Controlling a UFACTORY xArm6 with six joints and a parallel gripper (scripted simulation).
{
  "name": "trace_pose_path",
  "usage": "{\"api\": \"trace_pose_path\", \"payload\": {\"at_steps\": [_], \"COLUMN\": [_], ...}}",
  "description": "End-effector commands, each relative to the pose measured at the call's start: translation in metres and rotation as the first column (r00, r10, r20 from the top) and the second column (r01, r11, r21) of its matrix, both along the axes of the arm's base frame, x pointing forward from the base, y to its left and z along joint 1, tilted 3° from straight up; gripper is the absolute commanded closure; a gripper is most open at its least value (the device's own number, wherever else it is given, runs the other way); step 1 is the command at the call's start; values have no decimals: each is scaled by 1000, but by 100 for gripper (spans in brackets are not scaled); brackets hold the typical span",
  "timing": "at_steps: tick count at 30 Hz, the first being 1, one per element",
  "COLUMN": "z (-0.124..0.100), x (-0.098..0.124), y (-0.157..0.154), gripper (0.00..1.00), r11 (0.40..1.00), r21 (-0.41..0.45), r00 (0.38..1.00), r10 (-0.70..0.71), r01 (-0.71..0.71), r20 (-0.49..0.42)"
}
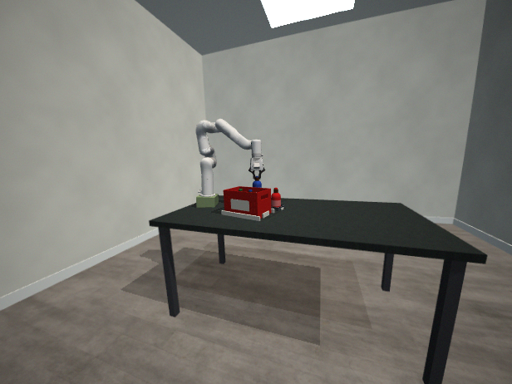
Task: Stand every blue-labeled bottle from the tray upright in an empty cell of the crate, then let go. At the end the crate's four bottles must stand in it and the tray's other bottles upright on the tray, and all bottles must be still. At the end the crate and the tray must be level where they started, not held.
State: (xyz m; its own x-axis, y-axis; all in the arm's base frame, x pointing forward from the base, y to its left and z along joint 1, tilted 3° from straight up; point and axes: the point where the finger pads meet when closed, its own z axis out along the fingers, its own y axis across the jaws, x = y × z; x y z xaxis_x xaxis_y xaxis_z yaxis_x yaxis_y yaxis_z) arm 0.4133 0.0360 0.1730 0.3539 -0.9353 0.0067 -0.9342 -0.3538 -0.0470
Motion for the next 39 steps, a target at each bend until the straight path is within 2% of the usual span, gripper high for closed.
{"api": "trace_pose_path", "payload": {"at_steps": [1, 39], "z": [5, 38], "x": [1, -1], "y": [0, 0], "gripper": [100, 100], "r11": [1000, 1000], "r21": [0, 0], "r00": [1000, 1000], "r10": [0, 0], "r01": [0, 0], "r20": [5, 5]}}
